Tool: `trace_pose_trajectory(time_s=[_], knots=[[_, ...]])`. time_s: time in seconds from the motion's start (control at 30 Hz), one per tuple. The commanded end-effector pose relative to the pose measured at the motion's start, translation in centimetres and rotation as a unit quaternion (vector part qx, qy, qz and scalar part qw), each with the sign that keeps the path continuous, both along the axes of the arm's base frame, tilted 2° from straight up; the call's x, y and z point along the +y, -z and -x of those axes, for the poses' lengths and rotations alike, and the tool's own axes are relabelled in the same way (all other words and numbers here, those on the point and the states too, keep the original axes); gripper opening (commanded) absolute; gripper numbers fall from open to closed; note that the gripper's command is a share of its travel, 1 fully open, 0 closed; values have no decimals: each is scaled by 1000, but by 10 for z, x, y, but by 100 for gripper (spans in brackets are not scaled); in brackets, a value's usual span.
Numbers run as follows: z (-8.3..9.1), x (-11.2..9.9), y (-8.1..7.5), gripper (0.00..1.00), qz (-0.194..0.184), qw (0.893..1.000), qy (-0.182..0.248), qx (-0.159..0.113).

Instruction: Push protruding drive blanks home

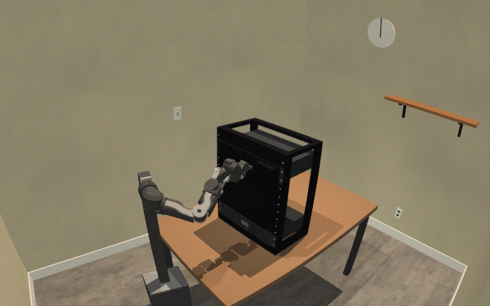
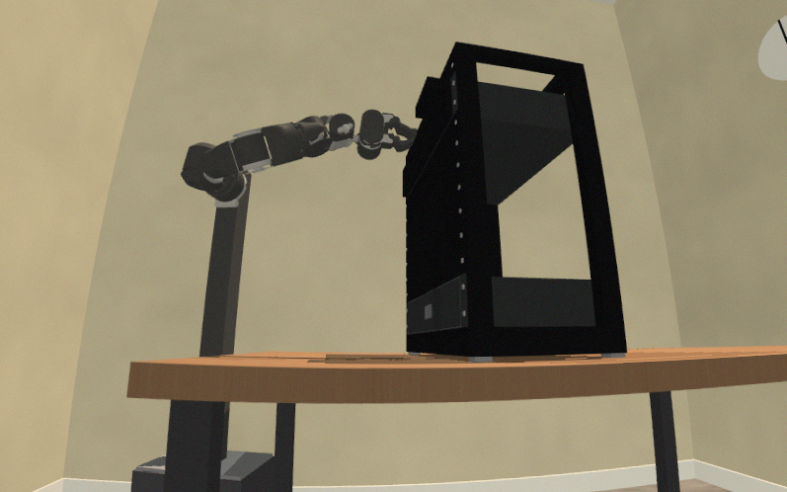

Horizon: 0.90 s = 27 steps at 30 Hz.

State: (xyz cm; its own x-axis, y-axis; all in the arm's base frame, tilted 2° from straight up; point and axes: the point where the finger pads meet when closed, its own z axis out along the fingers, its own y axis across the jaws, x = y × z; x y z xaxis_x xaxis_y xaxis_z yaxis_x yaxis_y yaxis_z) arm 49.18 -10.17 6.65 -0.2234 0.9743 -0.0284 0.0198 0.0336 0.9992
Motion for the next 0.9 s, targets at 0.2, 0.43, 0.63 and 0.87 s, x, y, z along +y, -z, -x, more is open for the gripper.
trace_pose_trajectory(time_s=[0.2, 0.43, 0.63, 0.87], knots=[[-1, 2, -6, 0, 2, 1000, -3, -10], [-3, 2, -5, 0, 2, 1000, -3, -9], [-11, 3, -5, 0, 2, 1000, -3, -10], [-11, 4, -5, 0, 2, 1000, -3, -10]])
